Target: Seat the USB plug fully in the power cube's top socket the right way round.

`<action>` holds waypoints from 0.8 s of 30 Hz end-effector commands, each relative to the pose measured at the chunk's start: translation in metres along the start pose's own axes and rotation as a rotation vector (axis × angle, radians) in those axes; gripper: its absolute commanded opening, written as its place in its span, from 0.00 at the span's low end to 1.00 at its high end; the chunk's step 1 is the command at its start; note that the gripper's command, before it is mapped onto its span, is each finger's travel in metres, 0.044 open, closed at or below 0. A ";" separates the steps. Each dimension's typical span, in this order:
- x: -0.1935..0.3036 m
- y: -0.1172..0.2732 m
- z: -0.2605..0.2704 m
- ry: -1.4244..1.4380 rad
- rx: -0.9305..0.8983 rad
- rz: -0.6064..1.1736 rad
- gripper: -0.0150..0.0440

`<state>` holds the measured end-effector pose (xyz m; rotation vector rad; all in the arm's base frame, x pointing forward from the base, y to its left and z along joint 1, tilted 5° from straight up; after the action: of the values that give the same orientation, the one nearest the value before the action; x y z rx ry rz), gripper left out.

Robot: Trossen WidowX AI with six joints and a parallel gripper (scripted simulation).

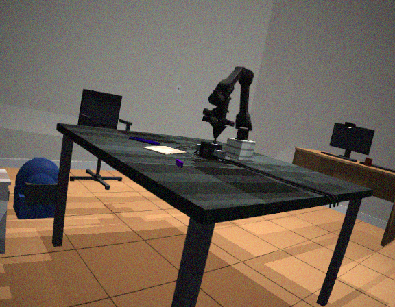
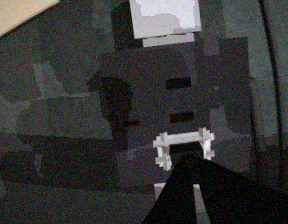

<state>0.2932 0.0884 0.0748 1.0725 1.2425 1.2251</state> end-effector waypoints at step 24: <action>0.000 0.000 0.000 0.000 0.000 0.000 0.42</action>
<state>0.2932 0.0884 0.0746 1.0727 1.2426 1.2250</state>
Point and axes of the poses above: the point midway between the two fingers, 35 mm back from their tips, its own y axis back along the fingers, its own z axis across the jaws, x = y × z, the point moved 3 cm from there along y, back along the fingers, and after that the axes turned 3 degrees about -y, right-handed, at the moved point
